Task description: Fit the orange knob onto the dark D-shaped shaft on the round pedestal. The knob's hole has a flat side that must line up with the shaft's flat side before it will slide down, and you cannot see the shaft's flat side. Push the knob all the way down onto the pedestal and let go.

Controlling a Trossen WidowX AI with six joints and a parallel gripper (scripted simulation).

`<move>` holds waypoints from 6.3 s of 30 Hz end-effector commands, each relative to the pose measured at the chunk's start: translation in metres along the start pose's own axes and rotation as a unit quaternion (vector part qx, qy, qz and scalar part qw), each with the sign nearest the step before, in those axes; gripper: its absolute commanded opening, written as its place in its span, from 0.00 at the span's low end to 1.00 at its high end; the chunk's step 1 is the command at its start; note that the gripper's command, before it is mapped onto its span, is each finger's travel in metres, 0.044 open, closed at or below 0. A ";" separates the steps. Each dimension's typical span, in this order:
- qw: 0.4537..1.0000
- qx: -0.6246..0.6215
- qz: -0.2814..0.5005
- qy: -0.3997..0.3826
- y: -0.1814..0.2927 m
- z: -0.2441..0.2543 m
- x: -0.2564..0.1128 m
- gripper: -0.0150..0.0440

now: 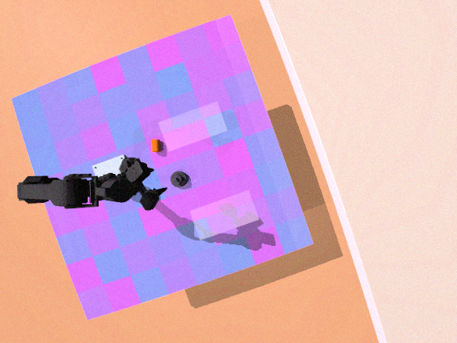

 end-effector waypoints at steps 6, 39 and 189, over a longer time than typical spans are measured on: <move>0.973 -0.160 0.112 -0.122 -0.010 0.111 0.087 1.00; 0.872 -0.387 0.239 -0.178 0.053 0.258 0.168 1.00; 0.844 -0.206 -0.266 -0.417 0.124 0.190 0.183 0.69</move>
Point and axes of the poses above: the point midway between the two fingers, 35 mm back from their tips, its own x axis out along the fingers, its own z axis across the jaws, y = z × x, the point moved 2 cm from there along -x, back along the fingers, and after that the axes turned 6 degrees about x, right-handed, at the moved point
